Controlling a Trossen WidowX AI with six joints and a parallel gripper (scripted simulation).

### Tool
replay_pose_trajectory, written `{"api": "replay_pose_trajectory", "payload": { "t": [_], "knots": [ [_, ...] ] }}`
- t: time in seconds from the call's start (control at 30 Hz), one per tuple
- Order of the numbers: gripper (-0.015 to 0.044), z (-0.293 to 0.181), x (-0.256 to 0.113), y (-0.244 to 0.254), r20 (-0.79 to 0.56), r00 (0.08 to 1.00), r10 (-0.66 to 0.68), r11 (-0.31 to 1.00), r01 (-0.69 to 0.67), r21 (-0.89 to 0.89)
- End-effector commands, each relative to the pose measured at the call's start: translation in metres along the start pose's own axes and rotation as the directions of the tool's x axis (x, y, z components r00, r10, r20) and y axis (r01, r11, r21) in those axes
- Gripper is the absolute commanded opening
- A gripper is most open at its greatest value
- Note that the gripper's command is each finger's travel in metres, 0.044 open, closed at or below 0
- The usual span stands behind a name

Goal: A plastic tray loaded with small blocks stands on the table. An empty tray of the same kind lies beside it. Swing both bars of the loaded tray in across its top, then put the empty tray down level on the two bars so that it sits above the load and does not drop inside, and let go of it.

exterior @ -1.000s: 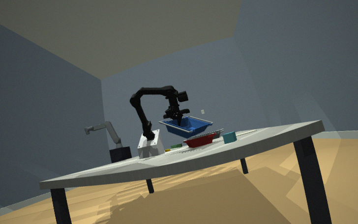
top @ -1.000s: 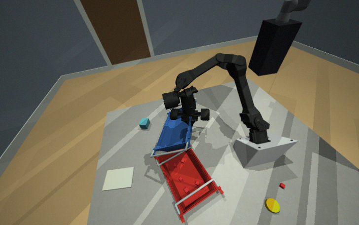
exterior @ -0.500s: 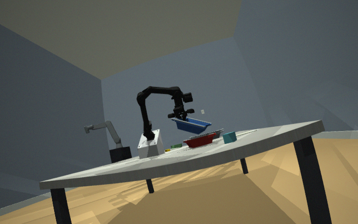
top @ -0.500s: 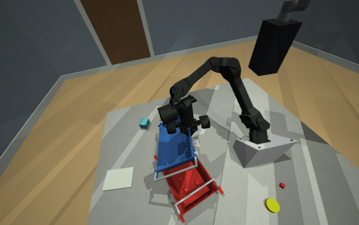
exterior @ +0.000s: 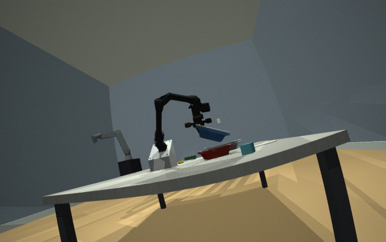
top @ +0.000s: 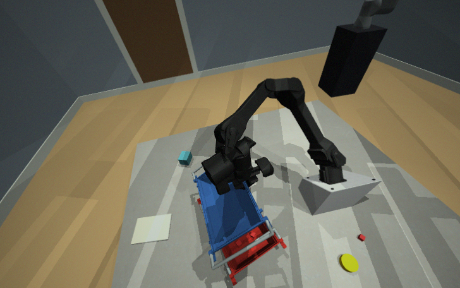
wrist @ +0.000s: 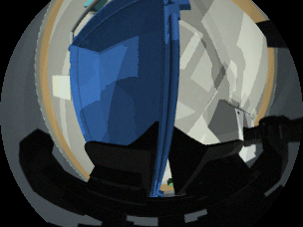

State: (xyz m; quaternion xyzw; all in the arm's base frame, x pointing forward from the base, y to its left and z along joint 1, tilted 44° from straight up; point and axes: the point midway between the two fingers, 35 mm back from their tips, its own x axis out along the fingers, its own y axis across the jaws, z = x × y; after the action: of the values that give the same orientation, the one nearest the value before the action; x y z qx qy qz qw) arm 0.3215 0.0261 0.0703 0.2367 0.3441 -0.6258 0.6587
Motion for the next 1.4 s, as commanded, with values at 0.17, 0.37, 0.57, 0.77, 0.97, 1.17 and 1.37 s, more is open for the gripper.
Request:
{"api": "replay_pose_trajectory", "payload": {
  "t": [0.17,0.37,0.57,0.77,0.97,1.17,1.37],
  "knots": [
    [0.0,-0.043,-0.009,0.01,0.039,0.998,0.044,0.987,-0.037,-0.158],
    [0.0,-0.046,-0.009,0.01,0.042,0.998,0.045,0.985,-0.037,-0.169],
    [0.0,-0.046,-0.009,0.01,0.042,0.998,0.045,0.985,-0.037,-0.169],
    [0.0,-0.046,-0.009,0.01,0.042,0.998,0.045,0.985,-0.037,-0.169],
    [0.0,-0.046,-0.009,0.01,0.042,0.998,0.045,0.985,-0.037,-0.169],
    [0.0,-0.046,-0.009,0.01,0.042,0.998,0.045,0.985,-0.037,-0.169],
    [0.0,-0.046,-0.009,0.011,0.042,0.998,0.045,0.985,-0.037,-0.169]
  ]
}}
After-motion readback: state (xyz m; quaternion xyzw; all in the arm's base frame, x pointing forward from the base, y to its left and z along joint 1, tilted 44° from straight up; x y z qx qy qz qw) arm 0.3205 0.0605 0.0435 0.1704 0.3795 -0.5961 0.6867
